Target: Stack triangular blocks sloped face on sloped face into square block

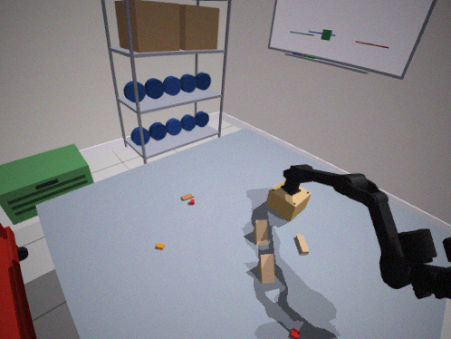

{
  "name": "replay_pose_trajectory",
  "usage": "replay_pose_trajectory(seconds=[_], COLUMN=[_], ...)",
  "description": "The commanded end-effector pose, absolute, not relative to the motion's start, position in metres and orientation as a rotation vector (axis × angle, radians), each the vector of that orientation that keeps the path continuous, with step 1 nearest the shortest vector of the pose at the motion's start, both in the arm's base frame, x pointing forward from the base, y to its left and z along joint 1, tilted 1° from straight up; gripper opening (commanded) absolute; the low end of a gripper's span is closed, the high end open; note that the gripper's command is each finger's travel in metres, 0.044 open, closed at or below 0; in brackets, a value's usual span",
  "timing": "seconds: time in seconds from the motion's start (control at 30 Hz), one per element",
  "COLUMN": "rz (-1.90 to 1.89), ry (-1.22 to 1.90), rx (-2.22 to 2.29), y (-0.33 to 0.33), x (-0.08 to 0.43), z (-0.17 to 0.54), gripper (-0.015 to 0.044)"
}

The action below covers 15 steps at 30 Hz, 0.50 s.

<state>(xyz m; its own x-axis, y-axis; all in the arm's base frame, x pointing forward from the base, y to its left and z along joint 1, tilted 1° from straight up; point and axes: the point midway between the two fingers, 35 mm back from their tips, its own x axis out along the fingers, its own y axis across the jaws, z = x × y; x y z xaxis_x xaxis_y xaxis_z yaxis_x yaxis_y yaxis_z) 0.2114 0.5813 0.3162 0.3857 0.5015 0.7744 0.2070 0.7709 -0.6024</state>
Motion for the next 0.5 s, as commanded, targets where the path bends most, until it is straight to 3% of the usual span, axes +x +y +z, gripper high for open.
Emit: replay_pose_trajectory(seconds=[0.0,0.27,0.47], rz=[0.223,0.722,0.874], ry=[-1.179,-0.736,-0.307], rx=[-0.700,-0.424,-0.183], y=[0.582,0.595,0.580], x=[0.213,0.294,0.342], z=[0.316,0.276,0.237], gripper=[0.0426,0.0440,0.0440])
